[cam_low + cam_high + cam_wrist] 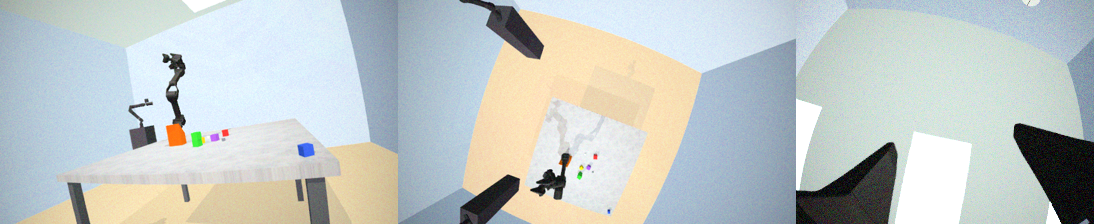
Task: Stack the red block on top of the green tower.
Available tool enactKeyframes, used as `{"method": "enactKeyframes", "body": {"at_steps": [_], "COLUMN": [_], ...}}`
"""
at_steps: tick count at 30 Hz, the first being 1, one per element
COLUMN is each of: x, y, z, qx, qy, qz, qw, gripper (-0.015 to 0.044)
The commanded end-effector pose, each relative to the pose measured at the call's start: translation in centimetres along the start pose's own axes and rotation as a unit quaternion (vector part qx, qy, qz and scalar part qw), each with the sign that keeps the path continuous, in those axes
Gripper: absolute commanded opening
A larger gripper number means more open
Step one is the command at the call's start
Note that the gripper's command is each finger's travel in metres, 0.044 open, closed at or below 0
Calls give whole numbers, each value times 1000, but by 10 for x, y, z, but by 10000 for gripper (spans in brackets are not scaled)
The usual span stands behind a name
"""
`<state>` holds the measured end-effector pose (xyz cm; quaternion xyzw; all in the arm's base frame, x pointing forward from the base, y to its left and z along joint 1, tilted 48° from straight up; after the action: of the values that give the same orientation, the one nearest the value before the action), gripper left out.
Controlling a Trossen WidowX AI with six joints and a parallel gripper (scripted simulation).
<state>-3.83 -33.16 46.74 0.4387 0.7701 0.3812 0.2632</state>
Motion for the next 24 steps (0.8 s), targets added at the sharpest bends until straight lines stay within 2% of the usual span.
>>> {"method": "enactKeyframes", "body": {"at_steps": [1, 4, 14, 20, 24], "x": [1, 18, 133, 218, 251], "y": [1, 12, 81, 131, 143], "z": [-1, -9, -31, -13, 4], "qx": [1, 19, 152, 269, 329], "qy": [-2, -24, -156, -231, -263], "qz": [-2, -31, -194, -290, -286], "qw": [1000, 999, 956, 889, 861], "gripper": [426, 440, 440, 440, 440]}}
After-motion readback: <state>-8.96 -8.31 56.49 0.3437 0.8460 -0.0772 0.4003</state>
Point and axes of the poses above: the point midway between the two fingers, 35 mm back from their tips, its own z axis back along the fingers, its own y axis across the jaws, x = y × z, the point moved 6 cm from there along z, back along the fingers, and after that the axes turned 8 degrees about z, right-handed, at the moved point
